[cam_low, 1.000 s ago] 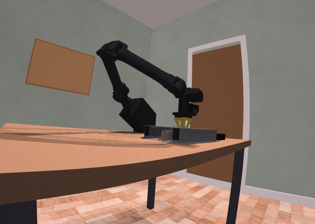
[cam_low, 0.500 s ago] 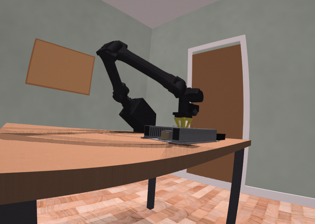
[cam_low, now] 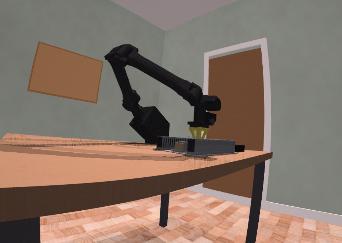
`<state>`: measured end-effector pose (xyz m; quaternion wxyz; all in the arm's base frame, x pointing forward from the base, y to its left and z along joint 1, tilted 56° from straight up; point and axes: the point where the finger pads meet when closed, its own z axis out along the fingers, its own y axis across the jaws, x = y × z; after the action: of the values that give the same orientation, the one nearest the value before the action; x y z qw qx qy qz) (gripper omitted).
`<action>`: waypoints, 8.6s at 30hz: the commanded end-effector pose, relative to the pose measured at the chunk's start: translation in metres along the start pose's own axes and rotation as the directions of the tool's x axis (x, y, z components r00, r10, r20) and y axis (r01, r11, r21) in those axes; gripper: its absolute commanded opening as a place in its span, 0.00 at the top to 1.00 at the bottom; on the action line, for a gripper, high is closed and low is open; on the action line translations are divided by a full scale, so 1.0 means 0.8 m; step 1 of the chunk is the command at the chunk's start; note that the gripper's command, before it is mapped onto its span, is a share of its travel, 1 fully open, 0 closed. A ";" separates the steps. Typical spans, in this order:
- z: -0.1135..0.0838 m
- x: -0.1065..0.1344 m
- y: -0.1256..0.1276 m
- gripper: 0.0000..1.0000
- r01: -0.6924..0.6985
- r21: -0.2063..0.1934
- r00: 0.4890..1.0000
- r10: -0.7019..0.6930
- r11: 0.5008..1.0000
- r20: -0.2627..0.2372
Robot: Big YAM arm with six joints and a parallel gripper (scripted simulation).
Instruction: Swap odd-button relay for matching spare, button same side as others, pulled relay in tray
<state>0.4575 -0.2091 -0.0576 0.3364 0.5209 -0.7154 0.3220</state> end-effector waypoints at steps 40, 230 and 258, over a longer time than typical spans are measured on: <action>-0.052 0.001 -0.002 1.00 0.022 0.037 1.000 -0.021 0.999 -0.008; -0.068 -0.008 -0.001 1.00 0.034 0.030 0.999 -0.034 0.999 -0.006; -0.036 0.002 0.000 1.00 0.019 0.002 1.000 -0.019 1.000 -0.012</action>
<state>0.4613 -0.1760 -0.0367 0.3401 0.5310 -0.7047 0.3251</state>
